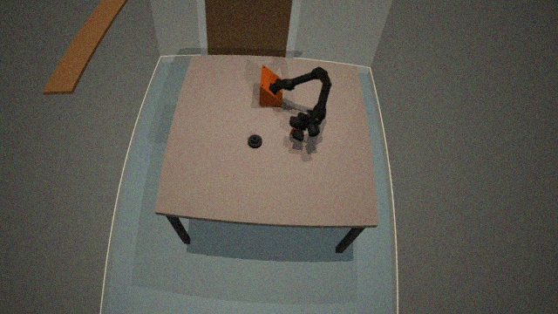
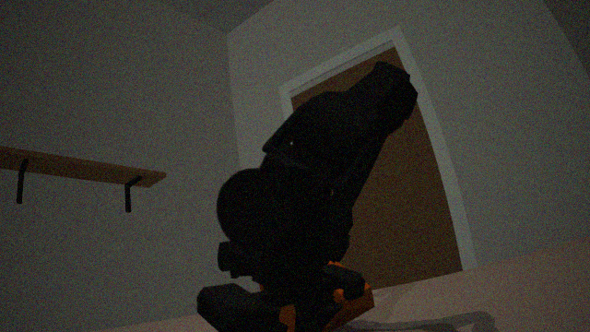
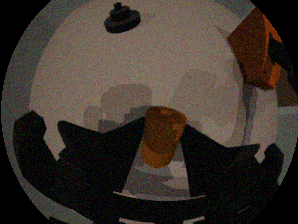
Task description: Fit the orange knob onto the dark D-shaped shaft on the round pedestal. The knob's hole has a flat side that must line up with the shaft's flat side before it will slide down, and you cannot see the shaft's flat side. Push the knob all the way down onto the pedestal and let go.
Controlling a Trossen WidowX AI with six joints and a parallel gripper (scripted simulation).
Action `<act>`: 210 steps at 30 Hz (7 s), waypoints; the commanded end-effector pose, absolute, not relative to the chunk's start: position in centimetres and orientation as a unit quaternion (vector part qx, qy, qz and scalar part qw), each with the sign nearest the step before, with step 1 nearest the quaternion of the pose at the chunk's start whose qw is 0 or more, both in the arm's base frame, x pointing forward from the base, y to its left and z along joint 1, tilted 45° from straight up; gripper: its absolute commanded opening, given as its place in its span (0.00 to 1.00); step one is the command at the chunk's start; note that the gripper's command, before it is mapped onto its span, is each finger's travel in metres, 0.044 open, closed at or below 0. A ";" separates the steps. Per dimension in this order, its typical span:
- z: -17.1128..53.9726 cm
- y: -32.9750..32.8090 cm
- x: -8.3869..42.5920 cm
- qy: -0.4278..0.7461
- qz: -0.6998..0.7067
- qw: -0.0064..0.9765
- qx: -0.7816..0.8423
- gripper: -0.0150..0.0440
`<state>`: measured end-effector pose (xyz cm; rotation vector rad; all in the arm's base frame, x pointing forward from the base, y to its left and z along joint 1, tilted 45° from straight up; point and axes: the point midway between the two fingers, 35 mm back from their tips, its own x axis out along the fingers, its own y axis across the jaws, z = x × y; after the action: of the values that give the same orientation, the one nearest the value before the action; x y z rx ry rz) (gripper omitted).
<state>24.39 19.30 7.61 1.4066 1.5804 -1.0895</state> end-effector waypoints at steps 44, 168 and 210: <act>11.0 22.4 24.8 0.454 -0.589 0.556 0.371 0.56; 18.2 16.1 25.9 0.656 0.345 0.641 0.196 1.00; 11.9 22.6 25.0 0.656 0.347 0.641 0.197 1.00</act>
<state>25.01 22.37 12.51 0.4466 1.4861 0.8002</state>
